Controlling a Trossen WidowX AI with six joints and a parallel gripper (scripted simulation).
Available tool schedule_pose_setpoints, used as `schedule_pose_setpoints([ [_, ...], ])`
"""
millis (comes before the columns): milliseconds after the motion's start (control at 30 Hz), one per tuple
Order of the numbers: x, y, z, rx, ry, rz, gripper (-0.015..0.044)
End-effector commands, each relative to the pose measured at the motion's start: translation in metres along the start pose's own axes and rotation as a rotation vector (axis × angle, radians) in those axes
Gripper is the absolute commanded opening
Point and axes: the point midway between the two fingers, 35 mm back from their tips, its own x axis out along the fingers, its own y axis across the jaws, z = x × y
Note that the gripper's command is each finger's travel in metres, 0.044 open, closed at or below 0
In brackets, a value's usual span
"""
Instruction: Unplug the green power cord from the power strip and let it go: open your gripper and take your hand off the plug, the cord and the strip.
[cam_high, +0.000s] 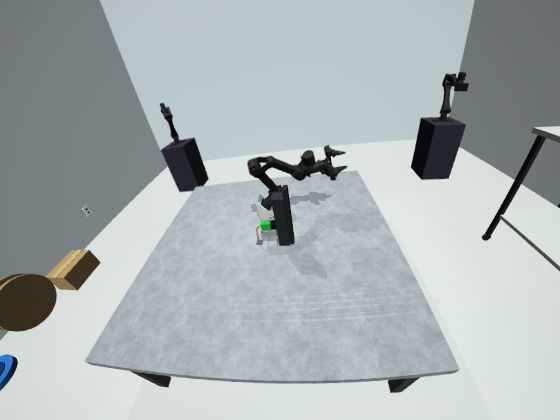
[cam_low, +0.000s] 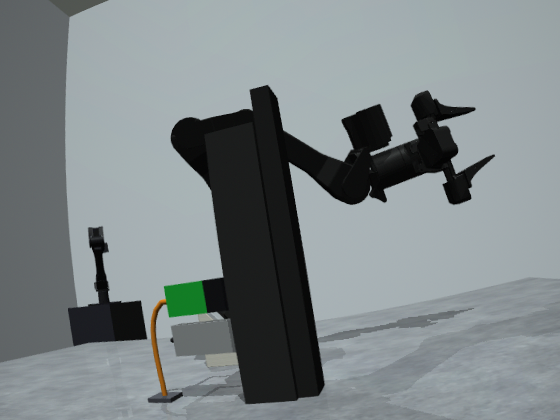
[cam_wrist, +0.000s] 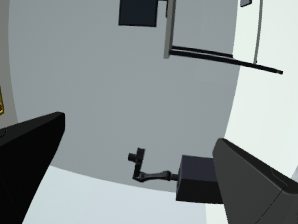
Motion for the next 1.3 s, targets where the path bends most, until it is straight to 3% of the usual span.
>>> schedule_pose_setpoints([
  [0,0.000,0.000,0.000,-0.002,0.000,-0.001,0.0374],
  [267,0.014,-0.023,0.005,-0.144,-0.018,-0.092,0.0164],
  [733,0.042,-0.089,0.054,-0.498,-0.106,-0.377,0.0160],
  [1267,0.033,-0.143,0.175,-0.814,-0.294,-0.783,0.0160],
])
